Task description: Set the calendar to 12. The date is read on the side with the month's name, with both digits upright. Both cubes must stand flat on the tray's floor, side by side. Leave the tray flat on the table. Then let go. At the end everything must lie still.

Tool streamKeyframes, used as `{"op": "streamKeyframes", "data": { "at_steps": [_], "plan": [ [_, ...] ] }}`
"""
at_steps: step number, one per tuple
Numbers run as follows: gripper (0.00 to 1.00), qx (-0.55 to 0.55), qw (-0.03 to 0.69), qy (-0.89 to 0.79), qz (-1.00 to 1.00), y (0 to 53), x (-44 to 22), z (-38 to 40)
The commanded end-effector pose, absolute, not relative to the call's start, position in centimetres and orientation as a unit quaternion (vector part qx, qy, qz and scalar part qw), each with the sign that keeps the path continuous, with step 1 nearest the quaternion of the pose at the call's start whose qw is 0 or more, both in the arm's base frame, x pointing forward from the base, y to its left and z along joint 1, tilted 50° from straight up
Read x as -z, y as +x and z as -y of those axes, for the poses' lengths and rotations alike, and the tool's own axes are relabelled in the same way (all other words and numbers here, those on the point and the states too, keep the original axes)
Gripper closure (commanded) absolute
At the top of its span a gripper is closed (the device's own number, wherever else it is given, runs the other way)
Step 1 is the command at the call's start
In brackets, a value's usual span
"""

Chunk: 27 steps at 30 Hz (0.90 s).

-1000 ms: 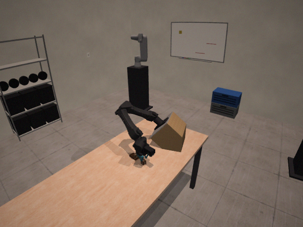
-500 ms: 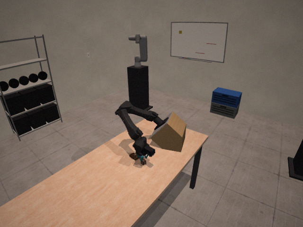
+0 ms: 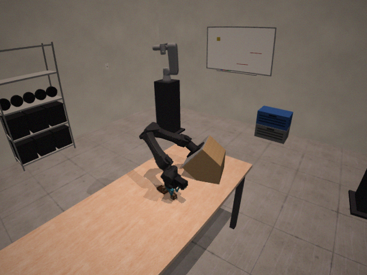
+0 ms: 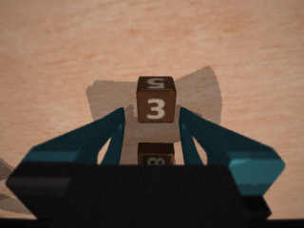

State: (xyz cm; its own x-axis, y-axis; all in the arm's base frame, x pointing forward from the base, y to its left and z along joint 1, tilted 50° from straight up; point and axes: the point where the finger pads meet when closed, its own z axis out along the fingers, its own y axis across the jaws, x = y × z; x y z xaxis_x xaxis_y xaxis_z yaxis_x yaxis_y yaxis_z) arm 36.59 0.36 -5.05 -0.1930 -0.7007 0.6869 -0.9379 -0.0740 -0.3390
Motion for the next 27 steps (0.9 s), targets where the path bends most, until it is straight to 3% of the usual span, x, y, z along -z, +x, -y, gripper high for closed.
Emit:
{"op": "streamKeyframes", "data": {
  "at_steps": [1,27],
  "plan": [
    [0.53,-0.395,0.142,0.624,0.659,36.1,4.9,-1.2],
    [0.53,-0.395,0.141,0.625,0.658,37.3,4.8,-1.6]
  ]
}}
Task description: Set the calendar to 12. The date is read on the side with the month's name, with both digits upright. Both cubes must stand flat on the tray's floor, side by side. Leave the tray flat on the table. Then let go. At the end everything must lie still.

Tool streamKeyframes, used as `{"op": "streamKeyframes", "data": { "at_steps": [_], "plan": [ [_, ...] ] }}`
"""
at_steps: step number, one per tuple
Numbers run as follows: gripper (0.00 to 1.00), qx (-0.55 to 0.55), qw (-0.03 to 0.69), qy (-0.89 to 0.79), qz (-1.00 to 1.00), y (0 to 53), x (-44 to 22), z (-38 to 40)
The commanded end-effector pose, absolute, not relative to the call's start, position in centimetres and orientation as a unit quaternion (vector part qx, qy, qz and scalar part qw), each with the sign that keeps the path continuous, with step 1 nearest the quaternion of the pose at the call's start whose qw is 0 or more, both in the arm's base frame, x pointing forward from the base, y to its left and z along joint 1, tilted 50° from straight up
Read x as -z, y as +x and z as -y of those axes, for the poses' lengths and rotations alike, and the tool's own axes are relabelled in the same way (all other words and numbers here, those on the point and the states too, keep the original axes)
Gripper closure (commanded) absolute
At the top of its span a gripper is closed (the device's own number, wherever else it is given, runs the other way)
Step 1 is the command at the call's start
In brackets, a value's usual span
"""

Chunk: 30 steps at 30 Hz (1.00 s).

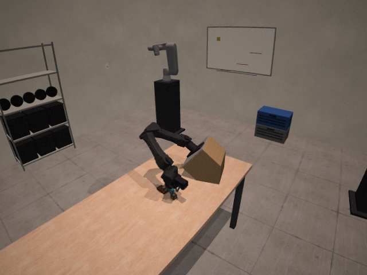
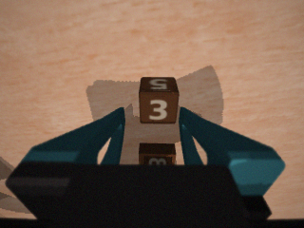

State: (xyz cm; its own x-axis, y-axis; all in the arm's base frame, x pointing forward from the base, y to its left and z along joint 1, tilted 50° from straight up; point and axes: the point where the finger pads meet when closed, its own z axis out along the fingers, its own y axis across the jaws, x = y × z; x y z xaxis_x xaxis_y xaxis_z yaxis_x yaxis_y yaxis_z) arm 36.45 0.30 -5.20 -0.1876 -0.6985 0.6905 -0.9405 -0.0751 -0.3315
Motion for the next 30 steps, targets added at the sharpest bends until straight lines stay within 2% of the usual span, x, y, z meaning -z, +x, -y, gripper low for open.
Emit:
{"op": "streamKeyframes", "data": {
  "at_steps": [1,30],
  "plan": [
    [0.53,-0.396,0.138,0.624,0.659,37.39,4.55,-1.68],
    [0.53,-0.398,0.134,0.623,0.660,37.55,4.53,-1.75]
  ]
}}
